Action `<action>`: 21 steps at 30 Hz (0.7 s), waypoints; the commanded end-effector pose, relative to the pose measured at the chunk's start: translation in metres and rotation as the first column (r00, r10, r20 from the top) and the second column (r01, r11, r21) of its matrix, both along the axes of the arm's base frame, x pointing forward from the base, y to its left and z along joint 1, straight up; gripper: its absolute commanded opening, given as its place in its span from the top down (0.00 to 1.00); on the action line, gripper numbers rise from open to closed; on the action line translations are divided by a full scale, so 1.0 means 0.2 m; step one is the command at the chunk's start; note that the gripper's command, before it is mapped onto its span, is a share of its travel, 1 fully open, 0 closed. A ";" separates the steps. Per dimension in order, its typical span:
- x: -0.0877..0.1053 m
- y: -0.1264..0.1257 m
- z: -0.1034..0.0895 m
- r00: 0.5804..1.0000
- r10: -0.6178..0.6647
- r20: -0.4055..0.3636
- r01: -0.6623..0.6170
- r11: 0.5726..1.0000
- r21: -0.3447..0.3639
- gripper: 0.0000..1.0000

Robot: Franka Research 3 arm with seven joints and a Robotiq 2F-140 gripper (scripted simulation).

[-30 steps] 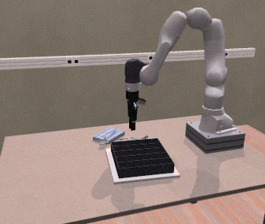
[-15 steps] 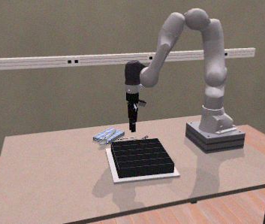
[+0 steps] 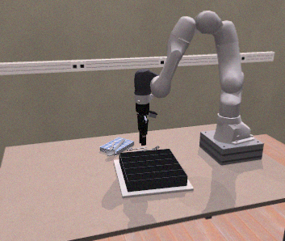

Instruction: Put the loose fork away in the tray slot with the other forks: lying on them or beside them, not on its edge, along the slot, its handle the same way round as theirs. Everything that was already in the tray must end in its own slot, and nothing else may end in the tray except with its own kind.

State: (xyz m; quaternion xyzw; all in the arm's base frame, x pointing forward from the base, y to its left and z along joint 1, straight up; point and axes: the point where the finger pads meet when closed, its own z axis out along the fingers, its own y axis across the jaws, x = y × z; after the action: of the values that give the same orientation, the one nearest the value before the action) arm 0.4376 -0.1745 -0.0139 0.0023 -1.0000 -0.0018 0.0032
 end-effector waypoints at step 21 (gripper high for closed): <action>0.02 -0.01 -0.08 1.000 -0.009 0.009 0.010 1.000 -0.006 0.74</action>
State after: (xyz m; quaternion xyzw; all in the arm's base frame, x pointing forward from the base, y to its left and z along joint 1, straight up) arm 0.4395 -0.1752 -0.0298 0.0003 -1.0000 -0.0003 0.0007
